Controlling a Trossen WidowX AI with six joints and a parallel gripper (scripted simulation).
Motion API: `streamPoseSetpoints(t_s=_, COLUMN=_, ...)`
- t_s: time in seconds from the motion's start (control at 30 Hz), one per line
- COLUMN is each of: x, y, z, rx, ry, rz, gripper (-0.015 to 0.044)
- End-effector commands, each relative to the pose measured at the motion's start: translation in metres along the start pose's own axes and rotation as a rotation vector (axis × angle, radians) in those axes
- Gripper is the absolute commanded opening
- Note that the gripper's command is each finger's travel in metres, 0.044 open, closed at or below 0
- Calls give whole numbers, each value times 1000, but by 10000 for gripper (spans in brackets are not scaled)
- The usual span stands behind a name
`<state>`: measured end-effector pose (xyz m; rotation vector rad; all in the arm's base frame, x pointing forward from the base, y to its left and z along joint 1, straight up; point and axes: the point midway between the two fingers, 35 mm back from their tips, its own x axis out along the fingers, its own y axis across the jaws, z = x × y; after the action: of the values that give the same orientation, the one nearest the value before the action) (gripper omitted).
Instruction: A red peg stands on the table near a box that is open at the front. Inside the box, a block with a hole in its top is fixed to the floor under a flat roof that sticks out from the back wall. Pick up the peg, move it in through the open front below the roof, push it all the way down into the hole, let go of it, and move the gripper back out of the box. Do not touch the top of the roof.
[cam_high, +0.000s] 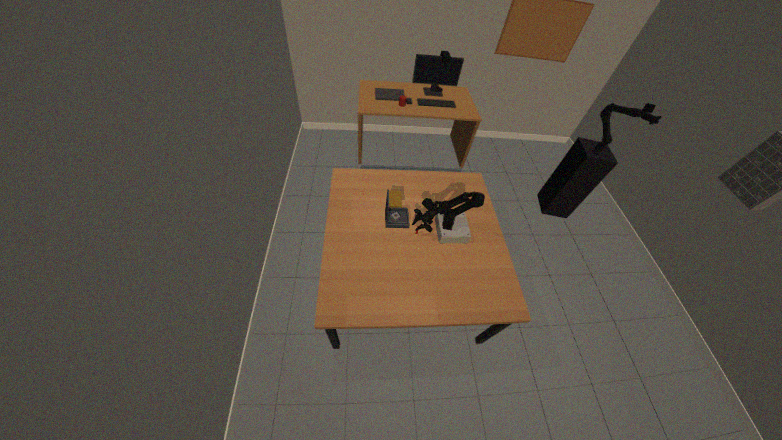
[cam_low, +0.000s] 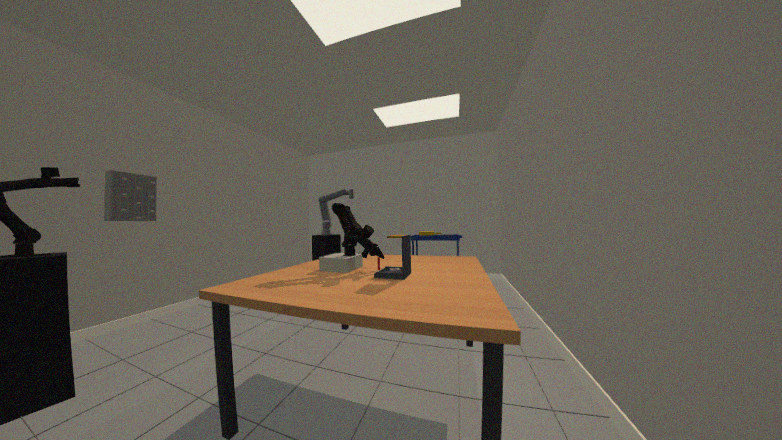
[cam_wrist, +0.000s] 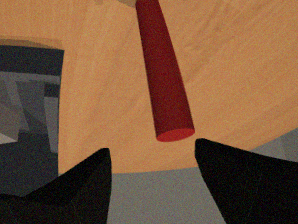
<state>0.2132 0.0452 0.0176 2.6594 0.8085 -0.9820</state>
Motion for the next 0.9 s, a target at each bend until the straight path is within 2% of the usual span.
streamPoseSetpoints(t_s=0.0, x=5, y=0, z=7, rx=7, ry=-10, rz=-4, gripper=220)
streamPoseSetpoints(t_s=0.87, x=16, y=-5, z=28, rx=17, ry=-28, rz=-16, gripper=220)
